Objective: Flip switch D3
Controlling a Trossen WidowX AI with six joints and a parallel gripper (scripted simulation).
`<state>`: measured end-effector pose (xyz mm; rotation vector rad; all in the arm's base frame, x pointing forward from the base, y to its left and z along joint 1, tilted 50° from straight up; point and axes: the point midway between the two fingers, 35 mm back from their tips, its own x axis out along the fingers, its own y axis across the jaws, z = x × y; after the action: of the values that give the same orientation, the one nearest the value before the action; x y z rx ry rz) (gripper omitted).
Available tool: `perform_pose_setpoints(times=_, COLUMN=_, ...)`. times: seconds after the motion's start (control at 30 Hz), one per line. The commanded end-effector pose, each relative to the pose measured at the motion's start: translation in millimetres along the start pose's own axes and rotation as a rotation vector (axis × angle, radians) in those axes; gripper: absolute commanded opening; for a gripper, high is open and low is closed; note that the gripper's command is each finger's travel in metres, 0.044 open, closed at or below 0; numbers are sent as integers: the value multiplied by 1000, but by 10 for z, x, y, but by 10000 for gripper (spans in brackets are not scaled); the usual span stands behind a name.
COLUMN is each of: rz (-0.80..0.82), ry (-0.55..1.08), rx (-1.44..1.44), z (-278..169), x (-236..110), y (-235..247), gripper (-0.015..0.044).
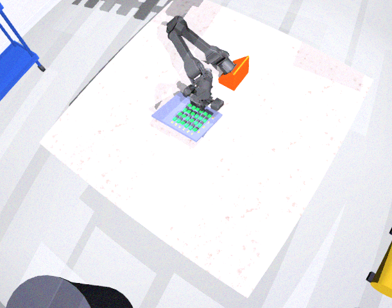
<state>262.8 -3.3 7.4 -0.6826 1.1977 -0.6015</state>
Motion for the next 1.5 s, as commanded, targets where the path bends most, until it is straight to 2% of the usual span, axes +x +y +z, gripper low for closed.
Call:
perform_pose_setpoints(times=0.0, rz=-7, ry=1, rx=-4, z=-5, x=14, y=-13, gripper=0)
perform_pose_setpoints(times=1.47, rz=-7, ry=1, rx=-4, z=-4, x=54, y=-13, gripper=0)
